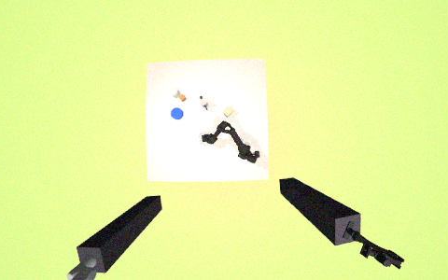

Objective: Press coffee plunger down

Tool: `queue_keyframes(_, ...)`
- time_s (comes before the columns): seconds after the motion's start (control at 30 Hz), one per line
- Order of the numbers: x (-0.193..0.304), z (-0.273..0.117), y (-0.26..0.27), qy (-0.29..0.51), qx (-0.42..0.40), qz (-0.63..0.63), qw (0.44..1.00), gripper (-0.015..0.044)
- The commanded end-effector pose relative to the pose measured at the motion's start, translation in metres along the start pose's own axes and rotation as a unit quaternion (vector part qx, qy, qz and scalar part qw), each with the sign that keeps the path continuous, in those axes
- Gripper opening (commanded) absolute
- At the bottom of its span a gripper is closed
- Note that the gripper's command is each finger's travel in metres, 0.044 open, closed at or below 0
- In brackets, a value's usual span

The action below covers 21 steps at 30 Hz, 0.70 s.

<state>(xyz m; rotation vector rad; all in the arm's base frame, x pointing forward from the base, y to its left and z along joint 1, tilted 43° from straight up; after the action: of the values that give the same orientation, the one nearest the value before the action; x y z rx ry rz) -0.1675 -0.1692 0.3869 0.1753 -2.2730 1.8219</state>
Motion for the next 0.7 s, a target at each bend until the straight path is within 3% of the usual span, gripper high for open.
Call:
queue_keyframes(0.0,-0.001,0.001,0.0,-0.002,0.0,0.002,1.0,0.0426)
queue_keyframes(0.2,-0.02,0.024,-0.005,-0.036,-0.009,0.039,0.999,0.044)
queue_keyframes(0.67,-0.143,0.088,-0.026,-0.179,-0.07,0.165,0.967,0.044)
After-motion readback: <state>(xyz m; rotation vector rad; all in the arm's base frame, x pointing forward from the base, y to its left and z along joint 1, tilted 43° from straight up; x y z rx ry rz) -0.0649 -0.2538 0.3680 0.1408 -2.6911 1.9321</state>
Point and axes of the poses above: the point midway between the two fingers, 35 mm back from their tips, its own z axis out along the fingers, its own y axis across the jaws, x = y × z, the point moved 7 cm from there along -z, back along the fingers, and after that the axes turned 9 degrees about -z, right-handed, at the moved point
